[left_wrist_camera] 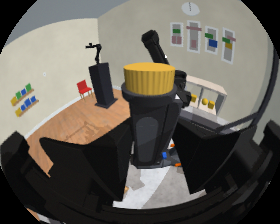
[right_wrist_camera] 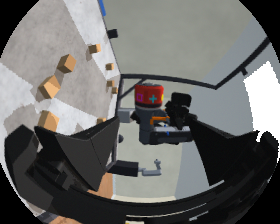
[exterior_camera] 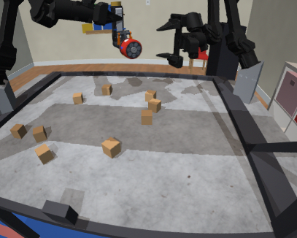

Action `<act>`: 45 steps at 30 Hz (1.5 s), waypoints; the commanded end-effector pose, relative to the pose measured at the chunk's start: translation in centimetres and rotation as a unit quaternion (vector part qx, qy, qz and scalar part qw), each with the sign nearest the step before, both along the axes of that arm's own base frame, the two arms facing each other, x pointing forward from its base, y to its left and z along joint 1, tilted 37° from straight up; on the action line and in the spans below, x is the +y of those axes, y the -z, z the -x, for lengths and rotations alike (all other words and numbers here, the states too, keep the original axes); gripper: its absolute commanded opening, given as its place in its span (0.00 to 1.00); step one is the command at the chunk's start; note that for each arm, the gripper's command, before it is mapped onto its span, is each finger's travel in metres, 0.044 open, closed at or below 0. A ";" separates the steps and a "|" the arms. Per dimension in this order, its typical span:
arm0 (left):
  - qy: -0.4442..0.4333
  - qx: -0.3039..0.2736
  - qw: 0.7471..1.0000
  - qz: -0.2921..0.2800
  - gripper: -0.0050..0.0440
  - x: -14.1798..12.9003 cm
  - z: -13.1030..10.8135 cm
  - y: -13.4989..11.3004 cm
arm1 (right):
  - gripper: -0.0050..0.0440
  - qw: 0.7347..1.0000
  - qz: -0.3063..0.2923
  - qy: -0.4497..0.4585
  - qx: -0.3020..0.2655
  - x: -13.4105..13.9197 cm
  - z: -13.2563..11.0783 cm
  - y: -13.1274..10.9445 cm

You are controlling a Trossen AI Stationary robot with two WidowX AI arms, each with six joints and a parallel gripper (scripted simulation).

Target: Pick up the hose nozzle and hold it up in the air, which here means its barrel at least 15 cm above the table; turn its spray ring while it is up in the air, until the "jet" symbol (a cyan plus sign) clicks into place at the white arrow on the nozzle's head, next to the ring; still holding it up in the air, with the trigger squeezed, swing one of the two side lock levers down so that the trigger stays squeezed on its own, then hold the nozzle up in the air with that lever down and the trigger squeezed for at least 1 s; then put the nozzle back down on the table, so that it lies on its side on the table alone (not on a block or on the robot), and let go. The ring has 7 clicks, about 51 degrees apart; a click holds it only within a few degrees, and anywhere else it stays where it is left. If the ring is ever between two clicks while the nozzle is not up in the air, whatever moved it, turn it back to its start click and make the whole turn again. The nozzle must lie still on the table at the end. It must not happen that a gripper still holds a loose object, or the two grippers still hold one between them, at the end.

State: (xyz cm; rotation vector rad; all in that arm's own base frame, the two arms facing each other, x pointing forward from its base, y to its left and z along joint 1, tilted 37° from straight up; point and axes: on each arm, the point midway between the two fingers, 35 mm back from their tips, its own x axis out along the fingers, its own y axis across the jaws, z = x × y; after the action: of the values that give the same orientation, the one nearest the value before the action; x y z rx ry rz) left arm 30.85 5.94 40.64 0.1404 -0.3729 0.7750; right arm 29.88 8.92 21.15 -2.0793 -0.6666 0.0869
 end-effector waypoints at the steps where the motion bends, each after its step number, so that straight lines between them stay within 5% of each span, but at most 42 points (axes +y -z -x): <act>1: 0.006 -0.019 1.000 0.002 0.45 -0.1 0.5 -1.0 | 0.93 1.000 -0.001 -0.002 -0.002 0.0 0.1 -0.2; 45: 0.006 -0.021 1.000 0.002 0.45 -0.1 0.6 -1.1 | 0.93 1.000 -0.002 -0.004 -0.005 0.2 0.1 -0.5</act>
State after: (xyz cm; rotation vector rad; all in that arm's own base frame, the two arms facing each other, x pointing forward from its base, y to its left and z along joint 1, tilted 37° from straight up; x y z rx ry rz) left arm 30.85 5.94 40.65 0.1404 -0.3729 0.7750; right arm 29.84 9.00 20.93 -2.0771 -0.6648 0.0982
